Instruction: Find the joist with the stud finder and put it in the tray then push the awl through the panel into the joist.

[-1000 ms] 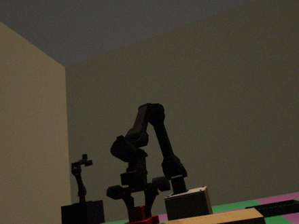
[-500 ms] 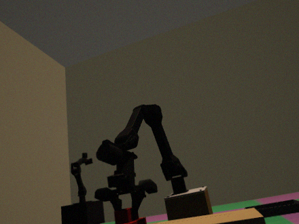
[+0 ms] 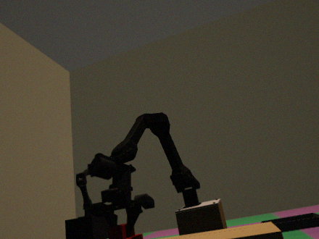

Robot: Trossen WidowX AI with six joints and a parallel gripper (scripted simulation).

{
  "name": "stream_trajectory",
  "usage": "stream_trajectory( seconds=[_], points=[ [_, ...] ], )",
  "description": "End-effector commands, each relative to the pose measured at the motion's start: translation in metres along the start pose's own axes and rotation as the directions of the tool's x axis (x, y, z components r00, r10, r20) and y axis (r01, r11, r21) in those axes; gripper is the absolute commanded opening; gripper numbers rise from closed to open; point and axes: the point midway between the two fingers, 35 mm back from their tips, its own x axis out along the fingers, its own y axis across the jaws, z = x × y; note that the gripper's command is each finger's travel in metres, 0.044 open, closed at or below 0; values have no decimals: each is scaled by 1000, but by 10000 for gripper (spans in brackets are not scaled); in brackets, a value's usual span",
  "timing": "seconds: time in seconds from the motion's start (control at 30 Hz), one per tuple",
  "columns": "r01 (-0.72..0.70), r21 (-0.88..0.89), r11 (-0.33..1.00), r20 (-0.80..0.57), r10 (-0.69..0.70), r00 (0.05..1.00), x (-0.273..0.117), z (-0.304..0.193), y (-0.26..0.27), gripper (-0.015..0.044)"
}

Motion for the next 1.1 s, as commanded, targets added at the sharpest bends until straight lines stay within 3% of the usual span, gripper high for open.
stream_trajectory(
  seconds=[0.0,0.63,1.07],
  points=[
    [4,1,1000,-1,-4,1000,0,0,-14,0],
    [7,0,1000,-1,-7,1000,-1,0,-67,0],
    [6,2,1000,0,-6,1000,-2,0,-63,0]
  ],
)
